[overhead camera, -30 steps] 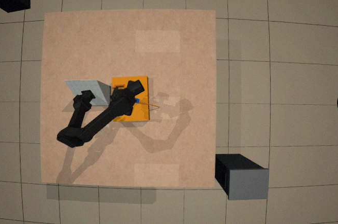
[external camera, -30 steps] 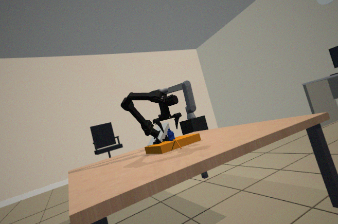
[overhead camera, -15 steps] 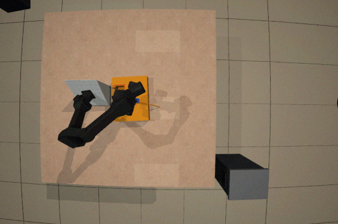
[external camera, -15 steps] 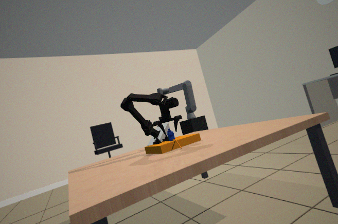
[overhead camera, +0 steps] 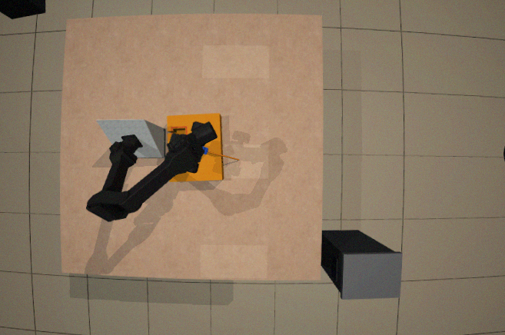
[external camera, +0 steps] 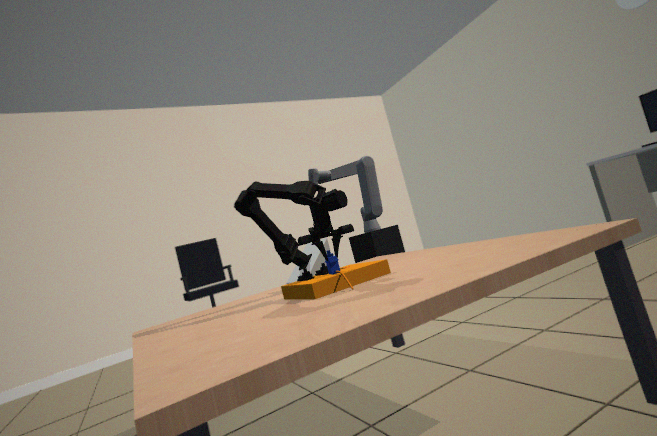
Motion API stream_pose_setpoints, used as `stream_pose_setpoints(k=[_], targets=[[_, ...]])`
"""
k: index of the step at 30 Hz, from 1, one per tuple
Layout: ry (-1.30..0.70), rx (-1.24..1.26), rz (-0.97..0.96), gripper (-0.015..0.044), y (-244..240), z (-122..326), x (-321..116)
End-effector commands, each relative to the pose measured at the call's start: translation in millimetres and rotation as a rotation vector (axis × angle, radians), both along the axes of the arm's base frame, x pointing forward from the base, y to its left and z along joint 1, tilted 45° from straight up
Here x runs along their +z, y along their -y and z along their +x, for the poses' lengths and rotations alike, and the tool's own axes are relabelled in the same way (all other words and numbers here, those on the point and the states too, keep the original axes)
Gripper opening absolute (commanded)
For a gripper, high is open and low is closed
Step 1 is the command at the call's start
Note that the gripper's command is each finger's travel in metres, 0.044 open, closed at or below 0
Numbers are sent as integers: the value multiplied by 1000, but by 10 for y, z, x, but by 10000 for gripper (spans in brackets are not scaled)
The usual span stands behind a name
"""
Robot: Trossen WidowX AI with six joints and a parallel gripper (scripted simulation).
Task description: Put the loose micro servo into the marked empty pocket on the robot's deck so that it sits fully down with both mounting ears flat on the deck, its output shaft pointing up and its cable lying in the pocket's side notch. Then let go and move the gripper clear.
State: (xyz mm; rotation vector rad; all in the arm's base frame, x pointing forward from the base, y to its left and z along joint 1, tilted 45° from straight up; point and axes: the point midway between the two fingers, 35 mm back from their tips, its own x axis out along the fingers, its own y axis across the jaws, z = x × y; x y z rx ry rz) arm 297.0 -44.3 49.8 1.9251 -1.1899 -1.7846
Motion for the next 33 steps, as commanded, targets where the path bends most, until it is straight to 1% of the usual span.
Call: stream_pose_setpoints(k=[1,7,13,22,26,33], targets=[[1,2,-1,0,-47,11,48],[0,2,0,0,-195,0,221],[0,2,0,0,-200,6,216],[-1,2,0,0,-274,-142,160],[-1,2,1,0,-364,-132,71],[0,2,3,0,-650,-107,-213]])
